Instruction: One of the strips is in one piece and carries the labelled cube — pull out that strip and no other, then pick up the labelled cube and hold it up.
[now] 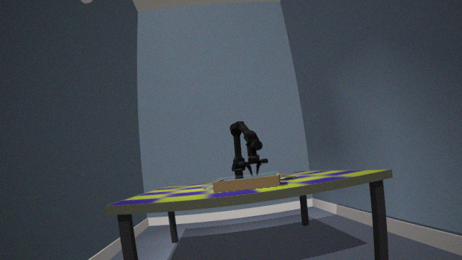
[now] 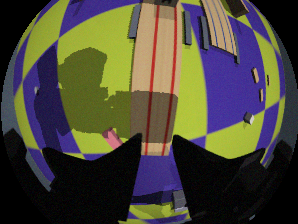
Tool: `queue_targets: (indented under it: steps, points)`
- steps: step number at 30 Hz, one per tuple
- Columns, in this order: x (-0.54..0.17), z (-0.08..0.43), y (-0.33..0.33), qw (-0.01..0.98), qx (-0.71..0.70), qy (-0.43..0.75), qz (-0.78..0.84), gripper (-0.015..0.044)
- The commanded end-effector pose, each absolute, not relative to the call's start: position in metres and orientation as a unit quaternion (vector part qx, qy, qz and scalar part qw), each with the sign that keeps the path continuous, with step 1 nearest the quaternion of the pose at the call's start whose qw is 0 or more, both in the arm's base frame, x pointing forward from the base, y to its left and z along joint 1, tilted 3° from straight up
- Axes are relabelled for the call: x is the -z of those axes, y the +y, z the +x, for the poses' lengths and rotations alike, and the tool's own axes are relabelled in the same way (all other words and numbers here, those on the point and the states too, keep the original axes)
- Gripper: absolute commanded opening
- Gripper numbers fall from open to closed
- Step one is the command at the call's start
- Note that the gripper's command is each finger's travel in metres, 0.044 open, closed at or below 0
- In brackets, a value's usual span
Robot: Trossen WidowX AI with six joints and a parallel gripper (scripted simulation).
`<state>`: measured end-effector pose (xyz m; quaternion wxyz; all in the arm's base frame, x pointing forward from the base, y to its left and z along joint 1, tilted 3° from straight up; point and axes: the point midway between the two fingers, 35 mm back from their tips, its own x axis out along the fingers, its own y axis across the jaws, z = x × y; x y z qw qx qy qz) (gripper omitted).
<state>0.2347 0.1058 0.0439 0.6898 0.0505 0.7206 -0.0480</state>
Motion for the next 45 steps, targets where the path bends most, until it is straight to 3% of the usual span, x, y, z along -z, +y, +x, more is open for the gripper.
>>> queue_targets:
  steps: [1,9,45]
  points:
    - [-0.045,0.25,0.104,0.691,0.045,0.72,0.05,0.0236]
    - [-0.047,0.277,0.099,0.692,0.045,0.719,0.05,0.044]
    - [-0.059,0.398,0.081,0.695,0.045,0.716,0.049,0.044]
